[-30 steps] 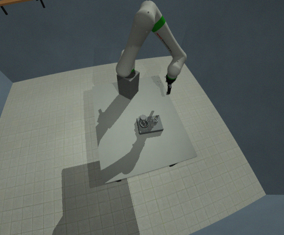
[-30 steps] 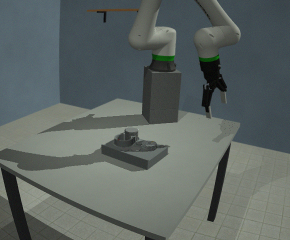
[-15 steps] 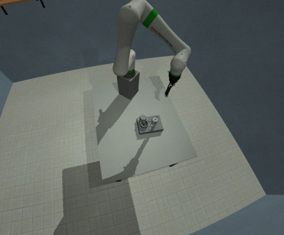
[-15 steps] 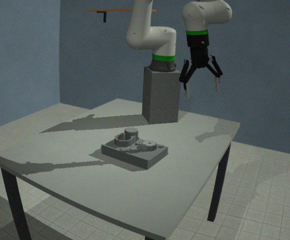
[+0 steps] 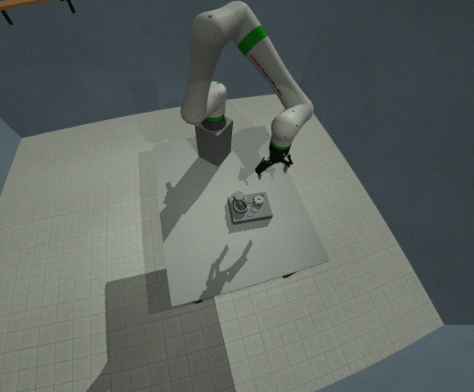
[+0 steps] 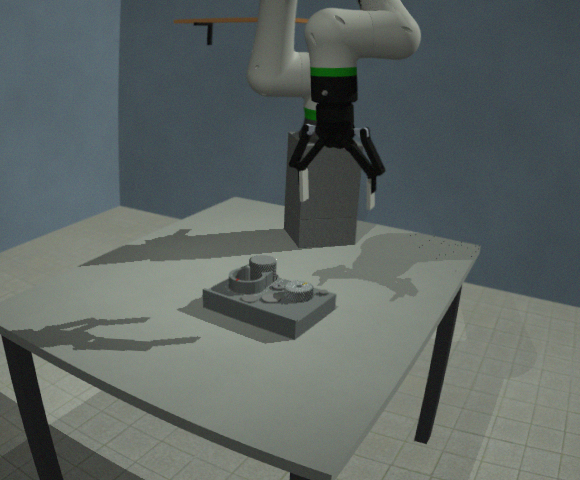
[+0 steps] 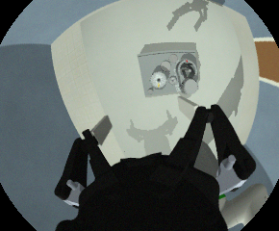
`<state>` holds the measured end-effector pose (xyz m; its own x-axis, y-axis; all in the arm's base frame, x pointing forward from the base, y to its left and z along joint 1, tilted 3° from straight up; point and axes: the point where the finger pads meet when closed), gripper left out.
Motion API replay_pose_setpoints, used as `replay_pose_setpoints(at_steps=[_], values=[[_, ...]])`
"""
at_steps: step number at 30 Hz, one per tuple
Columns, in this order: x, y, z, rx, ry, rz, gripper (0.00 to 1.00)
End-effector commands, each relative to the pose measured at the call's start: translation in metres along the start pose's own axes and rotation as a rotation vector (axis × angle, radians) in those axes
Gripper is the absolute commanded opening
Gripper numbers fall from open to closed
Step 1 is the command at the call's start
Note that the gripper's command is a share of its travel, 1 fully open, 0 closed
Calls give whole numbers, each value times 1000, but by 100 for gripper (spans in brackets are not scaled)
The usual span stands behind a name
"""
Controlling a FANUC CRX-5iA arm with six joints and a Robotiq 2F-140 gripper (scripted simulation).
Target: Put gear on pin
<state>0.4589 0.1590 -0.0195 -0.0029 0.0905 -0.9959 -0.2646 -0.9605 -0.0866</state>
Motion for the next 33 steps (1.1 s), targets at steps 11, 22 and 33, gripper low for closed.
replay_pose_setpoints(at_steps=[11, 22, 33], values=[[105, 63, -46, 654, 60, 21, 100], [105, 63, -46, 807, 73, 25, 100], [105, 63, -46, 807, 73, 25, 100]])
Point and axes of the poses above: the point where the finger pads meet when closed, its own x axis out along the fingers, its own y axis across the jaws, z = x × y, and after that the axes turned 8 degrees about x, right-handed
